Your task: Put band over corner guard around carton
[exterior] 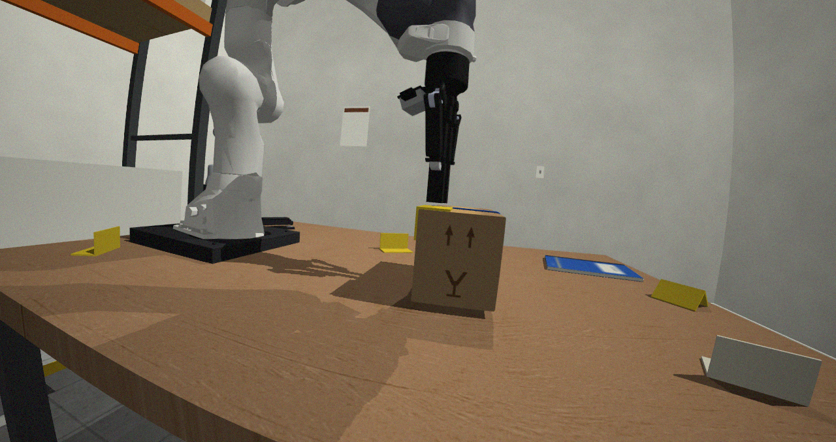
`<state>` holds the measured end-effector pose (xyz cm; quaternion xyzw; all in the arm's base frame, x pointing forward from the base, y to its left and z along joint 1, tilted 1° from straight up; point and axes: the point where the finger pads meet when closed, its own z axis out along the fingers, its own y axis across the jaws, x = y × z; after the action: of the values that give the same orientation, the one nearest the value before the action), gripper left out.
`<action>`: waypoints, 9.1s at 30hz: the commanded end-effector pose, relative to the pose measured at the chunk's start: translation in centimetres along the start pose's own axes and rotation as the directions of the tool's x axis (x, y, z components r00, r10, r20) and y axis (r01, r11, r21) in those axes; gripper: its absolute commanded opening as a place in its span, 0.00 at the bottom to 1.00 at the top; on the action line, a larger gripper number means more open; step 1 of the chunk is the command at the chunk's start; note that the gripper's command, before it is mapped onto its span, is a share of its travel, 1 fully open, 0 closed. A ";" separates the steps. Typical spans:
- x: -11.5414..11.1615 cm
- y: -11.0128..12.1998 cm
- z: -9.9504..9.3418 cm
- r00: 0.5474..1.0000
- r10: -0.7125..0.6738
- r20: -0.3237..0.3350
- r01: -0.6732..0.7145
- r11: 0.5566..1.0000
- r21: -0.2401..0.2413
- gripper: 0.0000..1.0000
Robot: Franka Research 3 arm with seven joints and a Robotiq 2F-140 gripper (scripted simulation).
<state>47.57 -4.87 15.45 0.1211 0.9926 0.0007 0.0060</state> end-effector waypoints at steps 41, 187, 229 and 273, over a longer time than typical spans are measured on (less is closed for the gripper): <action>0.0 0.0 0.4 1.000 0.003 0.000 -0.003 1.000 -0.001 0.18; 0.0 0.0 -0.8 1.000 0.003 0.000 -0.003 1.000 -0.001 0.10; 2.7 -0.7 -0.8 1.000 0.003 0.000 -0.003 1.000 -0.001 0.10; 1.9 -4.9 -0.8 1.000 0.003 0.000 -0.003 1.000 -0.001 0.10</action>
<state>44.85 -8.82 16.39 0.1370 0.9905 0.0027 0.0106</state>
